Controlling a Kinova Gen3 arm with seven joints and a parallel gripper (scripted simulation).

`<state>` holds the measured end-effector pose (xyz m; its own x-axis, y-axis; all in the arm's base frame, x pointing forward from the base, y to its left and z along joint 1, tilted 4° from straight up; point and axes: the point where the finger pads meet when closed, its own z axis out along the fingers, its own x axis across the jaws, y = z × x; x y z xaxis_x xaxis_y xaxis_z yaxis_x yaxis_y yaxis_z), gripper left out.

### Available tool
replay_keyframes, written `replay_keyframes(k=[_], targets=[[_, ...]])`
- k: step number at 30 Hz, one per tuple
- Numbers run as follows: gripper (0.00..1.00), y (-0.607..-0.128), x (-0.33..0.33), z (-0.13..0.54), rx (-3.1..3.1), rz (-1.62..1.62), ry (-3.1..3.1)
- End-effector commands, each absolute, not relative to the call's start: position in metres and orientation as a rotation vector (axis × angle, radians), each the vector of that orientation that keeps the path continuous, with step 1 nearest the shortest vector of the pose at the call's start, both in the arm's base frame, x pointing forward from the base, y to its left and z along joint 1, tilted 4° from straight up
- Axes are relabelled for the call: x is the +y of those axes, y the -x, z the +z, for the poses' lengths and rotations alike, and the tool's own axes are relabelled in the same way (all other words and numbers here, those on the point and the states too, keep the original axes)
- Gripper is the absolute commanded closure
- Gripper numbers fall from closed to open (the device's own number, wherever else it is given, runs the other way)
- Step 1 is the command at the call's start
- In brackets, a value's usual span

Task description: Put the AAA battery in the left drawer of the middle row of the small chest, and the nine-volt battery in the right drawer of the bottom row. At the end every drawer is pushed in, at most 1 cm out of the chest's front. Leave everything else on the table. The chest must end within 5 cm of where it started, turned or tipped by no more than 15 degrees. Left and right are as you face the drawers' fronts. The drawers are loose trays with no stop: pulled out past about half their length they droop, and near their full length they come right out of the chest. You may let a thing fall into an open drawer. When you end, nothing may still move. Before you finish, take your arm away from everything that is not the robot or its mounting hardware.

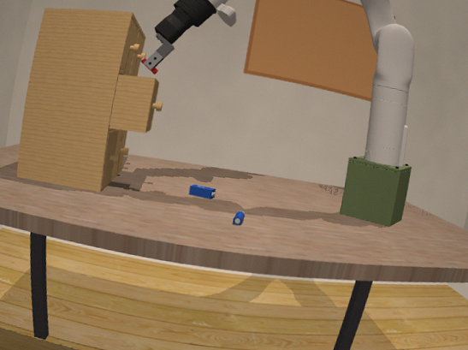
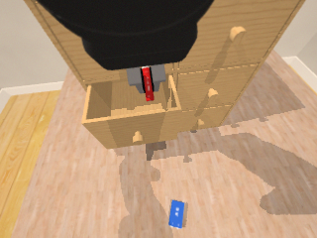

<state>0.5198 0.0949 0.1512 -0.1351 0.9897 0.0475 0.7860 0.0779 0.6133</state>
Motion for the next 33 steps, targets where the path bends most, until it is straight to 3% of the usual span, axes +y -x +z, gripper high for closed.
replay_keyframes(k=[1,33], targets=[[0.76,-0.5253,0.0995,0.1504,1.990,0.725,-1.758],[0.76,-0.5308,0.1003,0.1507,1.990,0.725,-1.758]])
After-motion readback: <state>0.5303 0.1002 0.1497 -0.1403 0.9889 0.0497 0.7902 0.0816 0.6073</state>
